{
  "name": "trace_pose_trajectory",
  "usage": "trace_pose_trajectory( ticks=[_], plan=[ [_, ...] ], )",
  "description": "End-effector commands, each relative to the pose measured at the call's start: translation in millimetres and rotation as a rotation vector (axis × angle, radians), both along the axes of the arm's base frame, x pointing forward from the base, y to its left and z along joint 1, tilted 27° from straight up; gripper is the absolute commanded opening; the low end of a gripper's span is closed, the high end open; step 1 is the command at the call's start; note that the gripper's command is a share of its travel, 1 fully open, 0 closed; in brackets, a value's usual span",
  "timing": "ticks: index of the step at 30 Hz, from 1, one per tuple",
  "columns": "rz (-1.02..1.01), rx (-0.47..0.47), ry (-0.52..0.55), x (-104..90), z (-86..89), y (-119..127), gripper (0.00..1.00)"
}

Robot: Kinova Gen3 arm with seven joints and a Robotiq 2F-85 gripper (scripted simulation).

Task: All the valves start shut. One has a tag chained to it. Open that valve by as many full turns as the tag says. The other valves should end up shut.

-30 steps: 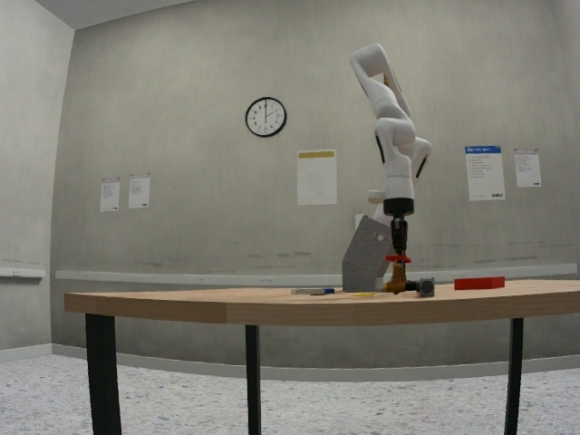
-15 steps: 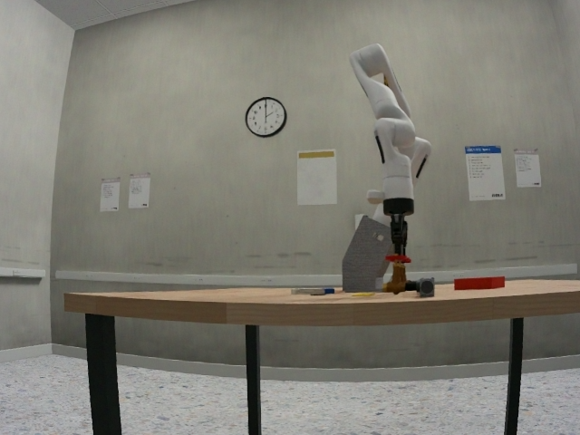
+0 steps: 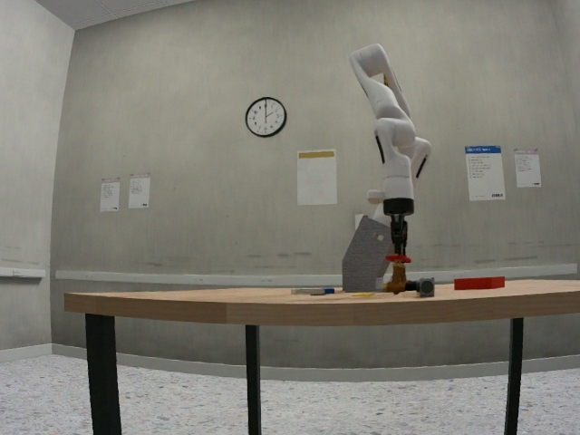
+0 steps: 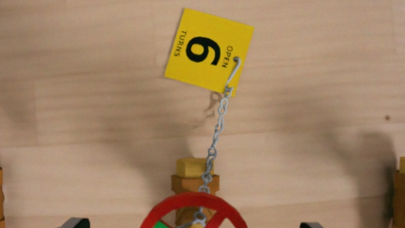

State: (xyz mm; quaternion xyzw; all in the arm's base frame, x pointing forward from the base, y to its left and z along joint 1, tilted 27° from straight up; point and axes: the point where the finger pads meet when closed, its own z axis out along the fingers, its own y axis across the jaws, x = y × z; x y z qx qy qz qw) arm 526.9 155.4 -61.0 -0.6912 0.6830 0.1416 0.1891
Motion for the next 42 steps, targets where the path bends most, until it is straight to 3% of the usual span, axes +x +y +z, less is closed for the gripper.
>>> trace_pose_trajectory(
  ticks=[1, 12, 25, 40, 42],
  plan=[
    [-0.003, 0.0, -0.001, 0.8, 0.8, -0.6, 1.0],
    [-0.052, 0.003, 0.024, 0.8, 0.8, -0.6, 1.0],
    [-0.247, 0.017, 0.124, 0.8, 0.8, -0.6, 1.0],
    [-0.785, 0.056, 0.4, 0.8, 0.8, -0.6, 1.0],
    [-0.785, 0.056, 0.4, 0.8, 0.8, -0.6, 1.0]
  ],
)
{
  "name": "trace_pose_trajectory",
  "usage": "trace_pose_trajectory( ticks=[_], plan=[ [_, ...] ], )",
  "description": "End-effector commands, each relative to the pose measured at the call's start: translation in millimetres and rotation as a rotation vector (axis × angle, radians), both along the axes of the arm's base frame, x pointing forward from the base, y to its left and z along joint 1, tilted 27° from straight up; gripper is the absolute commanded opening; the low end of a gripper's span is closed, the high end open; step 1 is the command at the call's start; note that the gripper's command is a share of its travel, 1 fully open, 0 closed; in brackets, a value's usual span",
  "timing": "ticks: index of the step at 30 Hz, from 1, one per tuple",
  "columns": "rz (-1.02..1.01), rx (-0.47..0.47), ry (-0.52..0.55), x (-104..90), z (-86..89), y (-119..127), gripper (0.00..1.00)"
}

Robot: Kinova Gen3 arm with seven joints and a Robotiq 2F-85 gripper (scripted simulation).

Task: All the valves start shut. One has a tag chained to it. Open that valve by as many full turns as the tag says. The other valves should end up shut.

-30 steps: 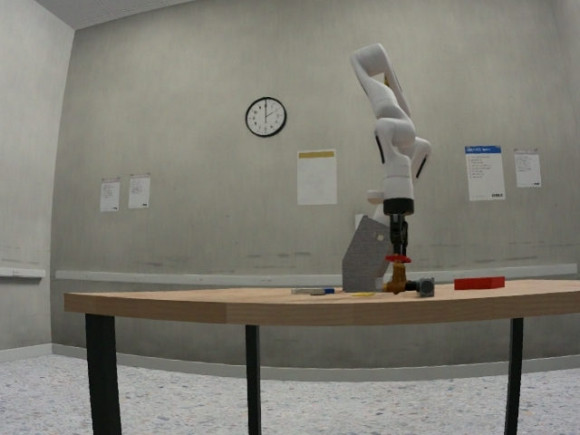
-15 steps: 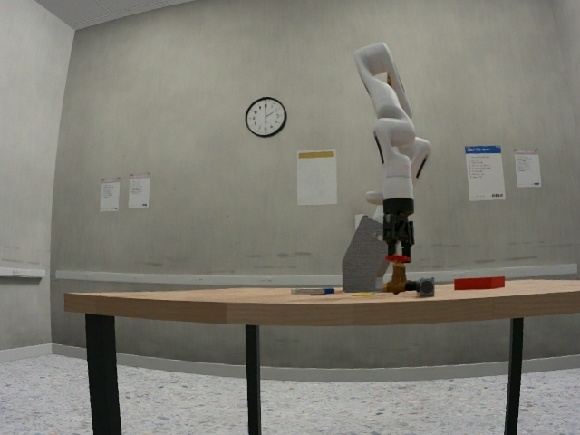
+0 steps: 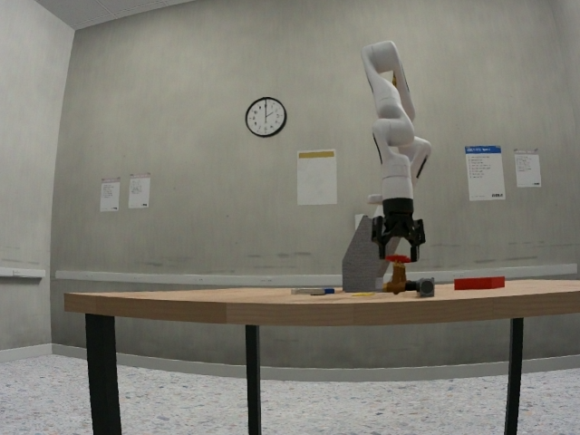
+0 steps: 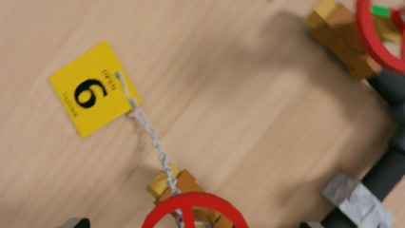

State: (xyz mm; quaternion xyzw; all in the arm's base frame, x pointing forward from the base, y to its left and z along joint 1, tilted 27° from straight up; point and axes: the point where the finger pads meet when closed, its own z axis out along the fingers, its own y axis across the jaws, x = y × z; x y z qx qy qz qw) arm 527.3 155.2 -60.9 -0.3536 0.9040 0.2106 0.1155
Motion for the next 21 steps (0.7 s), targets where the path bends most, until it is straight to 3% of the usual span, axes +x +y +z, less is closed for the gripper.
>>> trace_pose_trajectory(
  ticks=[1, 15, 17, 21],
  plan=[
    [-0.088, -0.003, 0.04, 0.5, 0.7, -0.4, 1.0],
    [-0.772, 0.046, 0.394, 0.5, 0.7, -0.4, 1.0],
    [-0.772, 0.046, 0.394, 0.5, 0.7, -0.4, 1.0],
    [-0.965, 0.06, 0.494, 0.5, 0.8, -0.4, 1.0]
  ],
)
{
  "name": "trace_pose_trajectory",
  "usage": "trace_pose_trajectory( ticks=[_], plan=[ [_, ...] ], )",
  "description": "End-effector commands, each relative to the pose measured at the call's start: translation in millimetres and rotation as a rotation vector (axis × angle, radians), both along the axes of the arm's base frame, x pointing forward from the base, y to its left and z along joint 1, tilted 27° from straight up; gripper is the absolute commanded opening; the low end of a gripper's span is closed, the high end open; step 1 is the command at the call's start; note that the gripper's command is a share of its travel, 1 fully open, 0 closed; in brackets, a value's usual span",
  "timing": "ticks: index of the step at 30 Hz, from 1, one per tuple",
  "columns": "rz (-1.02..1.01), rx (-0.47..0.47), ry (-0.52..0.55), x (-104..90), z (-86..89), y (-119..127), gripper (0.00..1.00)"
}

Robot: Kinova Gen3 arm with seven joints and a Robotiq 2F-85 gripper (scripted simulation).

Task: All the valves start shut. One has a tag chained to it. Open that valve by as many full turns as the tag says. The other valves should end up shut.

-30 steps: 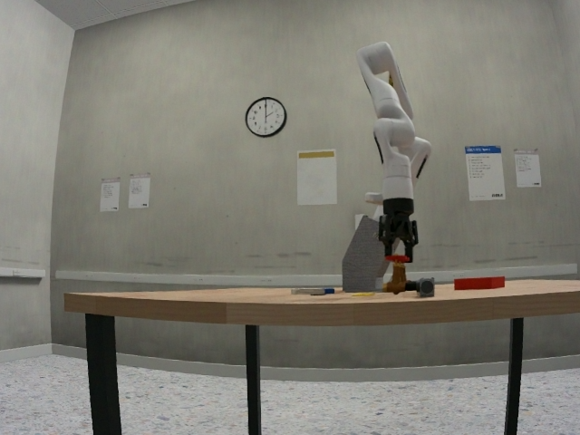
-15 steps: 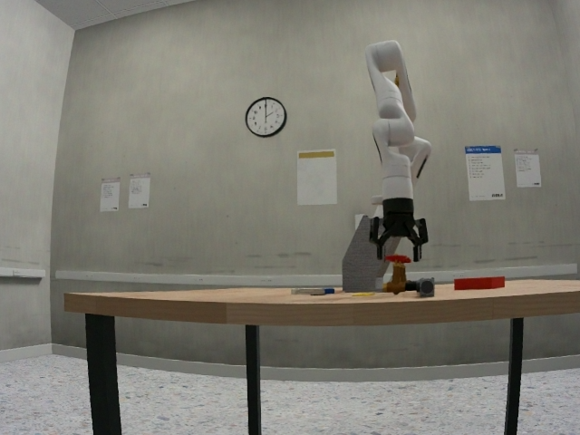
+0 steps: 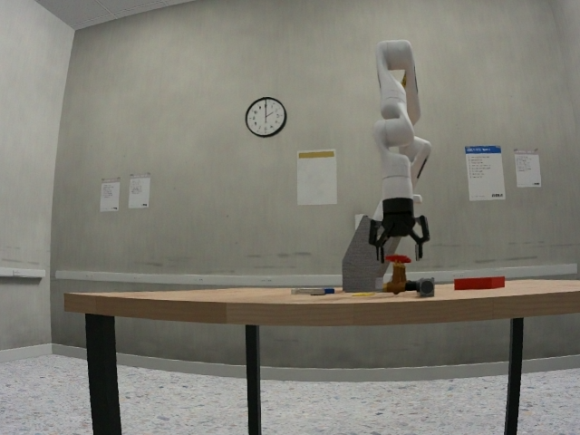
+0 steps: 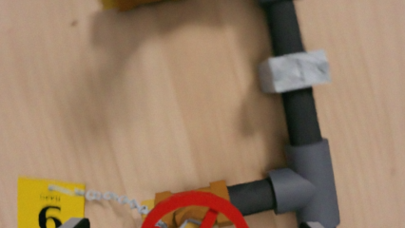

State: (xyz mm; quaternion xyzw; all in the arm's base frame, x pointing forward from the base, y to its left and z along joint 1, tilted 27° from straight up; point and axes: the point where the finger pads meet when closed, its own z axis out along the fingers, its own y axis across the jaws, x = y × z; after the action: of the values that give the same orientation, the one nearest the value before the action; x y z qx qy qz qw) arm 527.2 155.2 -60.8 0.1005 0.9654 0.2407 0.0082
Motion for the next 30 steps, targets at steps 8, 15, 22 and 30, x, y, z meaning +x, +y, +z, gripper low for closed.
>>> trace_pose_trajectory(
  ticks=[8, 15, 22, 30],
  plan=[
    [-0.468, 0.025, 0.242, 0.5, 0.7, -0.5, 1.0],
    [-0.649, 0.038, 0.336, 0.6, 0.7, -0.5, 1.0],
    [-0.844, 0.052, 0.437, 0.6, 0.7, -0.5, 1.0],
    [-0.955, 0.061, 0.494, 0.6, 0.7, -0.5, 1.0]
  ],
)
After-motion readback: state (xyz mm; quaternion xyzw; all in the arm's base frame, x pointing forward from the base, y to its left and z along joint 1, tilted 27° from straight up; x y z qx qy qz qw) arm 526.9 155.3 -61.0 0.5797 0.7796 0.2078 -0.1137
